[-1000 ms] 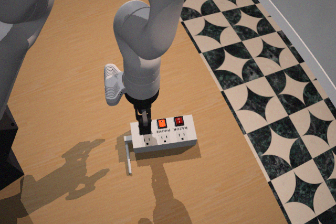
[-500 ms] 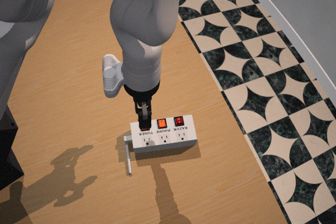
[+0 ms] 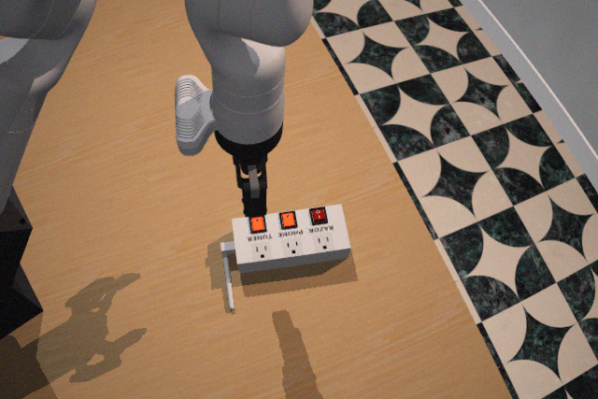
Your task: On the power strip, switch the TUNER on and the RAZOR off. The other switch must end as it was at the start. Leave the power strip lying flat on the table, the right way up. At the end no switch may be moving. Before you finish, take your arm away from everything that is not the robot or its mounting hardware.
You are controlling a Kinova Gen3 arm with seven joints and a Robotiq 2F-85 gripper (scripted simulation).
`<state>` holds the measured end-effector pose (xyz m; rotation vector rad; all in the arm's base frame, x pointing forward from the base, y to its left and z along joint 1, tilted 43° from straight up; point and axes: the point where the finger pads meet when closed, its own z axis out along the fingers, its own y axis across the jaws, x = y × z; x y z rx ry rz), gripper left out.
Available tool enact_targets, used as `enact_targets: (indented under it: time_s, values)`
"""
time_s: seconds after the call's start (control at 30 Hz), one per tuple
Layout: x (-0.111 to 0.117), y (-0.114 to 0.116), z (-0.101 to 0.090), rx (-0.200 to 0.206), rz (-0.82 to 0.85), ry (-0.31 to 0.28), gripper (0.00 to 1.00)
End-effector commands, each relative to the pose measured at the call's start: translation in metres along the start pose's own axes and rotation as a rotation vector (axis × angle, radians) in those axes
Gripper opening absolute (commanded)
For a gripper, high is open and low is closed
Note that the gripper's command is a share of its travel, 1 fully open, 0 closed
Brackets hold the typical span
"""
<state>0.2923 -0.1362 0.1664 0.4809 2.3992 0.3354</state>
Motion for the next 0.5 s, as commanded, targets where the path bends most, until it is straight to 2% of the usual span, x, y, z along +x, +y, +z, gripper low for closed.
enact_targets:
  time_s: [0.0,0.47]
  values:
    - [-0.0037,-0.0056,-0.0103,0.030,0.002,-0.033,1.00]
    - [-0.0045,-0.0059,-0.0174,0.033,0.001,-0.040,1.00]
